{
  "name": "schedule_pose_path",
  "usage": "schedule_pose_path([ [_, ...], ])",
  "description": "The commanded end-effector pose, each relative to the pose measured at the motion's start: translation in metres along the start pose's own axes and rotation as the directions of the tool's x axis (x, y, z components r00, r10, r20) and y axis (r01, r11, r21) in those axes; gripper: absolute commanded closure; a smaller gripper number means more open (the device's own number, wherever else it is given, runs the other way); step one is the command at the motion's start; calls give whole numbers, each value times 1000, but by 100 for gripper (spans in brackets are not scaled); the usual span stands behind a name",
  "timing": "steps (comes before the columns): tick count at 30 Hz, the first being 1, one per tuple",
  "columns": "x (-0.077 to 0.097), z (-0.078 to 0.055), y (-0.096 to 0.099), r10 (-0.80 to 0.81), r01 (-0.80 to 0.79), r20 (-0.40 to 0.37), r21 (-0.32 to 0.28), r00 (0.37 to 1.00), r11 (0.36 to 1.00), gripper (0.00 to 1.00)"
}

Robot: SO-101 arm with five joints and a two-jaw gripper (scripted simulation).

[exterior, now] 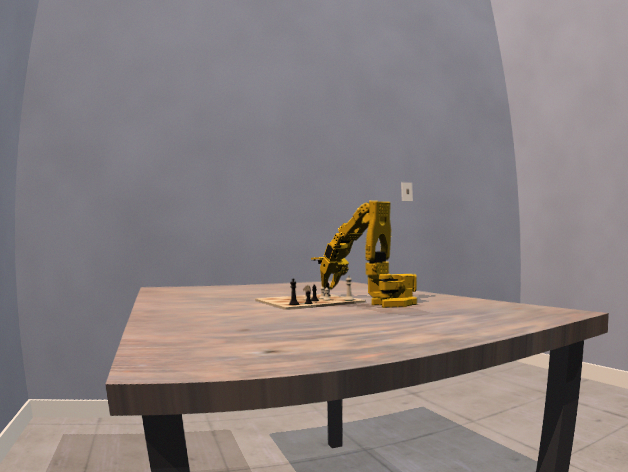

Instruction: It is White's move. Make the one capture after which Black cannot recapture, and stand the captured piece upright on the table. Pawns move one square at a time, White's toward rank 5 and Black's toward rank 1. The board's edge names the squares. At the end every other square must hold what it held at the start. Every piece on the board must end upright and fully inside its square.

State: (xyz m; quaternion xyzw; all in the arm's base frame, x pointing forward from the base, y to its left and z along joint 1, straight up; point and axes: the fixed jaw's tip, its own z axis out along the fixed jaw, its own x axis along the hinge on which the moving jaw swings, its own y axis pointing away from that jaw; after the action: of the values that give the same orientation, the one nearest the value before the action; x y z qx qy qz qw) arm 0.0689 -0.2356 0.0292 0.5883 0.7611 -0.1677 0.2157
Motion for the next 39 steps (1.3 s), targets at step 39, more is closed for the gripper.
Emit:
schedule_pose_path([
  [39,-1,1,-2,7,-7,-4,4,1000,1000,100],
])
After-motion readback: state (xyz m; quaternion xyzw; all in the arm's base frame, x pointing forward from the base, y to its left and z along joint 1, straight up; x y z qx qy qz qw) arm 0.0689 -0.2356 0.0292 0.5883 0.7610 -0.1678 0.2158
